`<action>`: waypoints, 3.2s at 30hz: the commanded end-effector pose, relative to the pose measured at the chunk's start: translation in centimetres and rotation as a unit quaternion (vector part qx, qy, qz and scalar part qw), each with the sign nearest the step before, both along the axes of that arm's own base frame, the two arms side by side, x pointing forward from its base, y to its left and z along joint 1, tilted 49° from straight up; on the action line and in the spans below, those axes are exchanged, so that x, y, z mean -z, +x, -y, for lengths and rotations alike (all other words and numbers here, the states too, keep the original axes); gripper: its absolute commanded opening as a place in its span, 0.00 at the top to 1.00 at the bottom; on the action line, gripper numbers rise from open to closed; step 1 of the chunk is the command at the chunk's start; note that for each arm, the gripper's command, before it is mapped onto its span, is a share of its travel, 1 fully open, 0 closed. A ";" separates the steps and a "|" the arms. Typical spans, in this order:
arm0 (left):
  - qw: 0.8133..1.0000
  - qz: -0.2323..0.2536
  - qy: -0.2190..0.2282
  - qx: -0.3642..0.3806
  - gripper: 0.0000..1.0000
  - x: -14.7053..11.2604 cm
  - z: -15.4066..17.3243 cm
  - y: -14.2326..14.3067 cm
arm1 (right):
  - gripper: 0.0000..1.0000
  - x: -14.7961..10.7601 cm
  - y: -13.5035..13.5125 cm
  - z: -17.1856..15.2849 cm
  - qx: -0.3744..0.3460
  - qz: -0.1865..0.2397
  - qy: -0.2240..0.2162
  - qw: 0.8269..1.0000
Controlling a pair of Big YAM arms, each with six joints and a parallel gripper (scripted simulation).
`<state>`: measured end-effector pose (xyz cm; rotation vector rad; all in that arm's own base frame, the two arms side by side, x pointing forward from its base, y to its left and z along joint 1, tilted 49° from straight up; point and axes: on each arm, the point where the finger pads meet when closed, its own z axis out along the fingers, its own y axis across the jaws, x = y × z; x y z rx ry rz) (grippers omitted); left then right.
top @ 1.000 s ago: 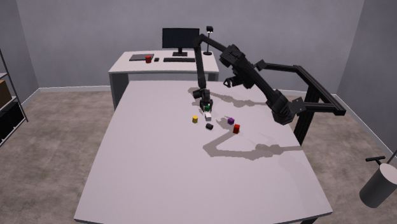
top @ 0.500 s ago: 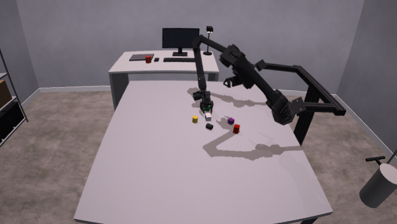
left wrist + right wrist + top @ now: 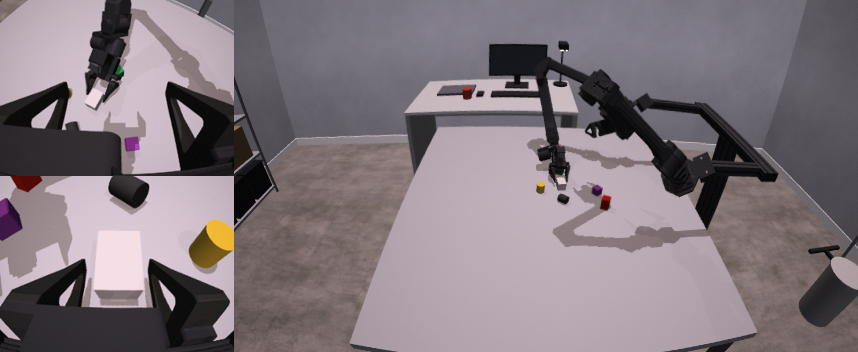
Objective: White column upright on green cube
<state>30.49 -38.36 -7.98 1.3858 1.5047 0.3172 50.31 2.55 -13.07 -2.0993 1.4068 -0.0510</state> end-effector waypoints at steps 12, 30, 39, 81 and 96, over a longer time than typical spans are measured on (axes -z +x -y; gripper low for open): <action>1.000 -0.002 -0.005 0.000 0.00 -0.1 0.2 -0.1 | 0.36 0.6 1.5 -1.2 0.000 0.013 -0.001 1.000; 1.000 -0.002 -0.005 0.000 0.00 -0.1 0.2 -0.1 | 0.53 0.9 0.9 -0.8 0.002 0.009 -0.001 1.000; 1.000 -0.002 -0.005 0.000 0.00 -0.1 0.2 -0.1 | 0.61 1.1 0.4 -0.9 0.002 0.006 -0.001 1.000; 1.000 -0.002 -0.005 0.000 0.00 -0.1 0.2 -0.1 | 0.65 -14.6 -9.5 3.8 0.018 0.011 -0.002 1.000; 1.000 -0.002 -0.005 0.000 0.00 -0.1 0.2 -0.1 | 0.65 -14.9 -9.4 2.0 0.111 0.043 -0.081 0.990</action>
